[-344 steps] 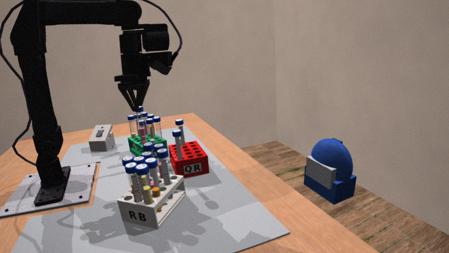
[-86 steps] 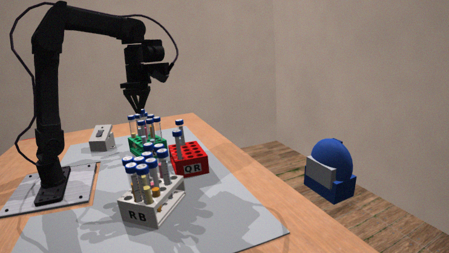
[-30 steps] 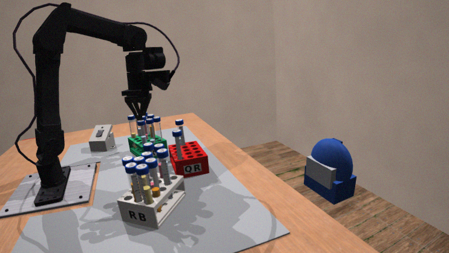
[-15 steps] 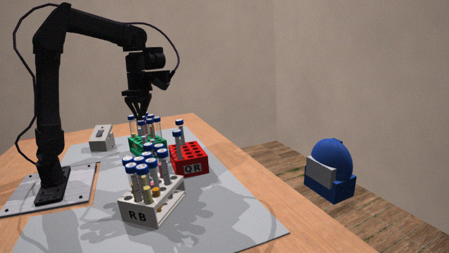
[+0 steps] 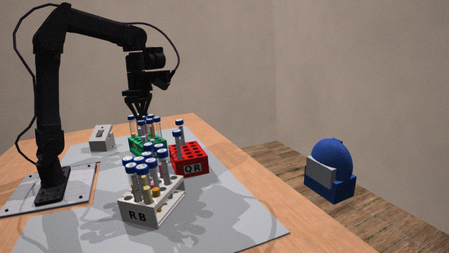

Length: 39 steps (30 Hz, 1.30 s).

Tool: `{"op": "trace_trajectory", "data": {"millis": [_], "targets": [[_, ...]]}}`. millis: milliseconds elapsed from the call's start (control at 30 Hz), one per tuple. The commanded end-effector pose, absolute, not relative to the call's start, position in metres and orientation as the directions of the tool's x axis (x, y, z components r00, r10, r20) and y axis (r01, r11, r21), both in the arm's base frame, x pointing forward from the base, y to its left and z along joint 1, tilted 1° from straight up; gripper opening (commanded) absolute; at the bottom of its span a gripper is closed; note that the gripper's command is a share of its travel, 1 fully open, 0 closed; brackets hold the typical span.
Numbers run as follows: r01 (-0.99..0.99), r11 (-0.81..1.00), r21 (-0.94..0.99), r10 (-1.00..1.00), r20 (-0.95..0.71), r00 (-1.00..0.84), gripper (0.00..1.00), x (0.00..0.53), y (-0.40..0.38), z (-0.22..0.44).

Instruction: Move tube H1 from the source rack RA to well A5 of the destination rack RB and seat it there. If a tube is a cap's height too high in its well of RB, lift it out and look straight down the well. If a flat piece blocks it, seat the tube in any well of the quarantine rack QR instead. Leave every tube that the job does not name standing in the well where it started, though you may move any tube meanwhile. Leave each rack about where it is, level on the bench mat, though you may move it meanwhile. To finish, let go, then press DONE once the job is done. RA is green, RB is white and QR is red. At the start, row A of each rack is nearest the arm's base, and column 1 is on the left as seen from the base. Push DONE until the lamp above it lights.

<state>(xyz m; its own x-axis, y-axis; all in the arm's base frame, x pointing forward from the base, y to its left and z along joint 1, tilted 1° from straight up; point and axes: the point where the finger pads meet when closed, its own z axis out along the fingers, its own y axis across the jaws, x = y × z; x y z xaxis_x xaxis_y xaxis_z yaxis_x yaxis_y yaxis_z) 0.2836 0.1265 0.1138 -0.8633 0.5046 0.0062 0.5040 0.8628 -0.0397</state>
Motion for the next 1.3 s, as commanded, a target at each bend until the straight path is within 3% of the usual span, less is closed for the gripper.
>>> {"op": "trace_trajectory", "data": {"millis": [0,433,1267], "targets": [[0.502,0.865,-0.01,0.502,-0.012,-0.865,0.3,0.289,0.131,0.116],[0.502,0.865,-0.01,0.502,-0.012,-0.865,0.3,0.289,0.131,0.116],[0.498,0.867,-0.018,0.498,-0.005,-0.867,0.3,0.28,0.131,0.178]]}}
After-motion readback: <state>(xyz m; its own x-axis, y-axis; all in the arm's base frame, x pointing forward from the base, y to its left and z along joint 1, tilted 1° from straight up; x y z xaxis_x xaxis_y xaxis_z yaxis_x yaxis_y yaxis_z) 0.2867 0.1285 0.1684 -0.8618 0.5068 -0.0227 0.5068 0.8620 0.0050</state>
